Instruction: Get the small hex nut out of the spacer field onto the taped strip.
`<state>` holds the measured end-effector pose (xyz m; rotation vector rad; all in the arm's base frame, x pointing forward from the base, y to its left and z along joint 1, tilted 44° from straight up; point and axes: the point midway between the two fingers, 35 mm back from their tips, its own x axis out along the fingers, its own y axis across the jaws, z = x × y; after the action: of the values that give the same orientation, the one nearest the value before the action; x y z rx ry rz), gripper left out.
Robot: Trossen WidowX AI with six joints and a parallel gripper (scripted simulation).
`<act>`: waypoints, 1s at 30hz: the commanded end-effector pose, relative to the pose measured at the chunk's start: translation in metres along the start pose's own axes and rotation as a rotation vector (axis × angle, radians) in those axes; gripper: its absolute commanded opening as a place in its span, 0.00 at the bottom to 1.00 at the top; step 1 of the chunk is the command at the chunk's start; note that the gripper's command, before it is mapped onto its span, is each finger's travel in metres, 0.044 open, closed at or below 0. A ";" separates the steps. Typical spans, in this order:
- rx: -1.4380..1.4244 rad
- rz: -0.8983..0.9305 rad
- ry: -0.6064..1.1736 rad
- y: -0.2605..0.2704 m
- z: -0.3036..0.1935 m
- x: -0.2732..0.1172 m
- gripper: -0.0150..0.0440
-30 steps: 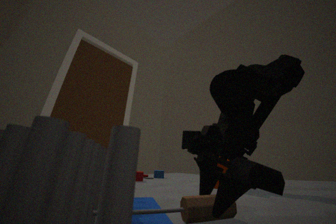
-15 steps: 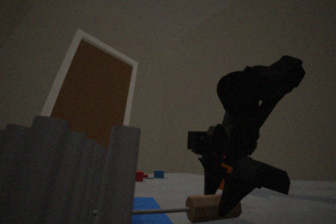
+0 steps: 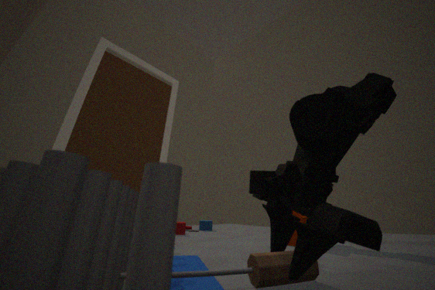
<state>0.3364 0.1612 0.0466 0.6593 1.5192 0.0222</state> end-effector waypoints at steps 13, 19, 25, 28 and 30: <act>0.005 -0.004 -0.005 -0.001 -0.011 -0.003 0.25; 0.005 -0.004 -0.005 -0.001 -0.015 -0.004 0.25; 0.005 -0.004 -0.005 -0.001 -0.019 -0.005 0.25; 0.005 -0.004 -0.005 -0.001 -0.021 -0.006 0.25; 0.005 -0.004 -0.005 -0.001 -0.022 -0.006 0.25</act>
<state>0.3176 0.1666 0.0535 0.6598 1.5202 0.0224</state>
